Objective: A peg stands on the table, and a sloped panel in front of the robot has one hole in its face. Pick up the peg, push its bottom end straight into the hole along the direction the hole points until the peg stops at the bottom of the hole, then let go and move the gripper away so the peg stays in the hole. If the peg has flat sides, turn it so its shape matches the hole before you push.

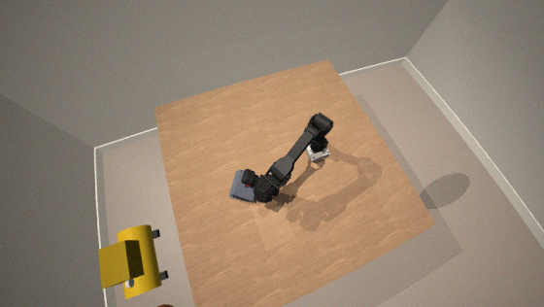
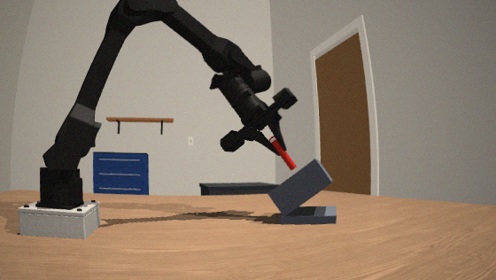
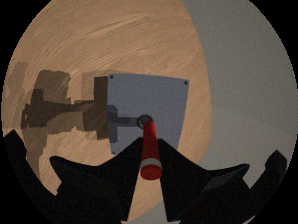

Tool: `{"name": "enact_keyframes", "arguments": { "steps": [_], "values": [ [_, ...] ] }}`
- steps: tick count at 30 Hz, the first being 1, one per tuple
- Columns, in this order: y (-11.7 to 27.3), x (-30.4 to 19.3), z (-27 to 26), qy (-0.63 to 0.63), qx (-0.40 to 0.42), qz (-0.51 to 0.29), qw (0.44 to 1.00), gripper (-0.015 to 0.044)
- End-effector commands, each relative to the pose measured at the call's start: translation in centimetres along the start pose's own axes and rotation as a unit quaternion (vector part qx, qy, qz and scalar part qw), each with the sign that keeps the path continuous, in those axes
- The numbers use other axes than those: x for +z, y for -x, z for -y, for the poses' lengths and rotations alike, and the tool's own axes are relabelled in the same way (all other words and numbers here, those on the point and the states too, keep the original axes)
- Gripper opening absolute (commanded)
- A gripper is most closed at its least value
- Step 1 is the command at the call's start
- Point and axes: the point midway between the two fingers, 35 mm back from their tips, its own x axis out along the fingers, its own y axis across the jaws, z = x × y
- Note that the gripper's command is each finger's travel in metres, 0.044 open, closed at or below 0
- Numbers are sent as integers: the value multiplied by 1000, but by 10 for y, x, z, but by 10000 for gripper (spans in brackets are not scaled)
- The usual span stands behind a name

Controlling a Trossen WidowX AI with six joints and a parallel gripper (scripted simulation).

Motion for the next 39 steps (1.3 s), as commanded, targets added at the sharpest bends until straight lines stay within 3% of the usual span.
{"name": "enact_keyframes", "arguments": {
  "steps": [1,39],
  "values": [
    [-7,-1,-4,5,5,-2,1000,0],
    [-8,-1,-5,1,1,-1,1000,0]
  ]
}}
